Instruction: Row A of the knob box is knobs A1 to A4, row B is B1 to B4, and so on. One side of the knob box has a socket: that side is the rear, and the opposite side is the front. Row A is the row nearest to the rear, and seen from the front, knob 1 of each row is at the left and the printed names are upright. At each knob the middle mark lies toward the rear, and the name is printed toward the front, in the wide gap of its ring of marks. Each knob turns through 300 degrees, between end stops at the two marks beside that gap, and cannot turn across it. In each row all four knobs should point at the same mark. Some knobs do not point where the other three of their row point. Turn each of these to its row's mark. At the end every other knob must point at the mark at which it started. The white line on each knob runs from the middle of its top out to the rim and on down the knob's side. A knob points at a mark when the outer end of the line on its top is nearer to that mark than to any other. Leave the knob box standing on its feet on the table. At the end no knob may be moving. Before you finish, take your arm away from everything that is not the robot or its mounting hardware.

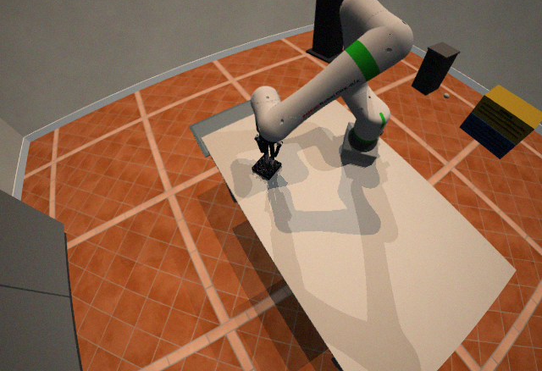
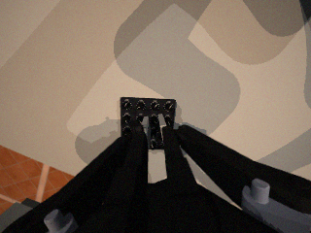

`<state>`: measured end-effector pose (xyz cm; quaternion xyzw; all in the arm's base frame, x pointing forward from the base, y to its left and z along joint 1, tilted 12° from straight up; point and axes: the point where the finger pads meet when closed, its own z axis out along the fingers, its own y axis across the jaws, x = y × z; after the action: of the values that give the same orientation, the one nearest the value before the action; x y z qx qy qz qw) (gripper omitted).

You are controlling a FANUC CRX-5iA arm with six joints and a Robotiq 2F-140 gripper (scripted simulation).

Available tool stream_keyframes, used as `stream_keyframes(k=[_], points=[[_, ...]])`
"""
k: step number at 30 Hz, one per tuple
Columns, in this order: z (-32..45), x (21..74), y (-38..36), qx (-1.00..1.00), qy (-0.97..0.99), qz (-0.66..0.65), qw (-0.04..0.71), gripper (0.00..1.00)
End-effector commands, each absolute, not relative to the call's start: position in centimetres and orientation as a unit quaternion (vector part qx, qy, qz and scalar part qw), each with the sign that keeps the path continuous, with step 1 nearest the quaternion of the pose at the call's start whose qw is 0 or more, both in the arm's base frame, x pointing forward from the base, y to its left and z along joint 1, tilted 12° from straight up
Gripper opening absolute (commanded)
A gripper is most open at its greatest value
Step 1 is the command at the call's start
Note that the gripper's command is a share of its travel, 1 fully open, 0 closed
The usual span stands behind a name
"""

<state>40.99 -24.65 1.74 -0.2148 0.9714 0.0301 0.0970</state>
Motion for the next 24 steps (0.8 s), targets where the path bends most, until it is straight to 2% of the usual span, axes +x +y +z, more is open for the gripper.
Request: stream_keyframes(k=[1, 24], points=[[1.8, 41.0, -24.7, -0.215, 0.971, 0.03, 0.097, 0.12], [0.5, 41.2, -24.5, -0.215, 0.971, 0.03, 0.097, 0.12]])
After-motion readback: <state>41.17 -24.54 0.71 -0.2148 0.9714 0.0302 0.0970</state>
